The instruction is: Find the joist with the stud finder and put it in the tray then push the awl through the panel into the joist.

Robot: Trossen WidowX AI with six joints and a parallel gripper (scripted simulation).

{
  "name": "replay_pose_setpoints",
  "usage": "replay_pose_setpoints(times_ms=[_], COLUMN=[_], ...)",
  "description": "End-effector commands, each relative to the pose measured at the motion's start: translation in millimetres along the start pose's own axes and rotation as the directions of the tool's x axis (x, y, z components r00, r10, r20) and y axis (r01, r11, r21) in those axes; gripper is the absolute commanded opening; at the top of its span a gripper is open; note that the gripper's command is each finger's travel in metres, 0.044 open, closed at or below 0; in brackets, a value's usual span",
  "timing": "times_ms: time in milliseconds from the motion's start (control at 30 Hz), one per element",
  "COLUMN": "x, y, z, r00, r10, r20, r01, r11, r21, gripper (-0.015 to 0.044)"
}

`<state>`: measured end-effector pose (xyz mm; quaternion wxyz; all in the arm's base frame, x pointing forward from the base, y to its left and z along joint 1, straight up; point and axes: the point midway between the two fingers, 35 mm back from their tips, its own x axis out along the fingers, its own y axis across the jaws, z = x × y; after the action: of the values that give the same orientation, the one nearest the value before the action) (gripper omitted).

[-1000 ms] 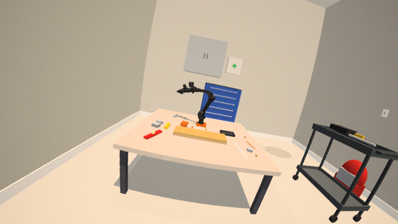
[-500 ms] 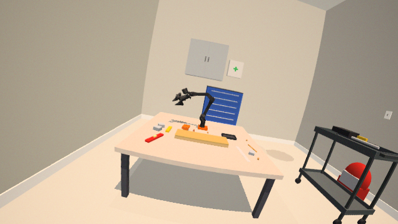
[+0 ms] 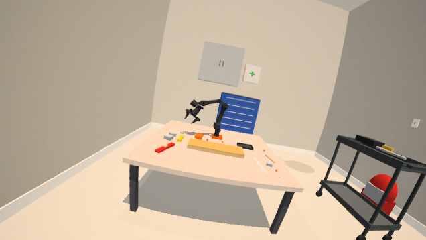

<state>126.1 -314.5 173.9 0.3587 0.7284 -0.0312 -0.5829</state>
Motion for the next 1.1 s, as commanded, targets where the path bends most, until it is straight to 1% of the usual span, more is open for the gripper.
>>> replay_pose_setpoints(times_ms=[0,200,367,1067], x=[20.4,24.1,21.0,22.1], y=[-40.6,-79.6,-109.4,-112.6], z=[-60.0,-104.0,-129.4,-125.5], r00=[0.973,0.918,0.865,0.863], r10=[-0.222,-0.394,-0.501,-0.505], r20=[-0.056,-0.047,-0.006,-0.004], r01=[0.229,0.374,0.420,0.420], r11=[0.939,0.817,0.717,0.714], r21=[0.257,0.439,0.556,0.560], gripper=[0.0440,0.0440,0.0440,0.0440])
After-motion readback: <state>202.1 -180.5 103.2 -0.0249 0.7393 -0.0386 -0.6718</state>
